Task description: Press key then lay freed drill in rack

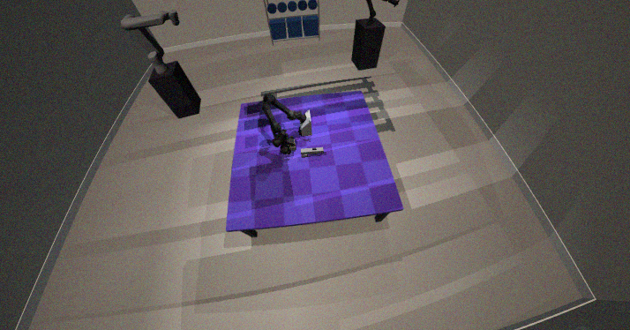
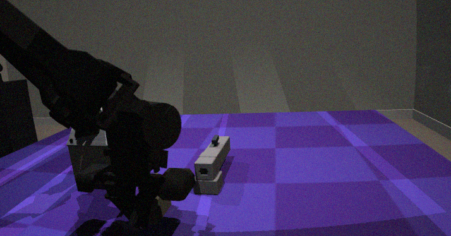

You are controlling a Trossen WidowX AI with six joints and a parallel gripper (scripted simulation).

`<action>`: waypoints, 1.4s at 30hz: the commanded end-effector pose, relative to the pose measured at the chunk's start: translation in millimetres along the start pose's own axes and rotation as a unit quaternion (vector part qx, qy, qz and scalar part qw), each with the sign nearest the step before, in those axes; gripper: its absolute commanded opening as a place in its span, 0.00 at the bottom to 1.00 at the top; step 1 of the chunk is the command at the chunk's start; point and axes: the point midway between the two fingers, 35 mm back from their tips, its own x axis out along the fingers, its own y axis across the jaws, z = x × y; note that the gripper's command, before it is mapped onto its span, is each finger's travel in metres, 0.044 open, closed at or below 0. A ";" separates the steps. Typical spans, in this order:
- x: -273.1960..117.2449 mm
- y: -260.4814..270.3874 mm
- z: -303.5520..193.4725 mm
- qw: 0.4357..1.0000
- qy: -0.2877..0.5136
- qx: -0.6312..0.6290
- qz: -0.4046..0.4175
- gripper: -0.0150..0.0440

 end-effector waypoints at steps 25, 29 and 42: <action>0.8 0.5 0.3 1.000 0.001 0.001 0.000 1.00; -13.4 0.5 0.5 1.000 -0.005 0.000 0.002 1.00; -68.8 0.4 0.6 1.000 -0.009 -0.001 0.003 1.00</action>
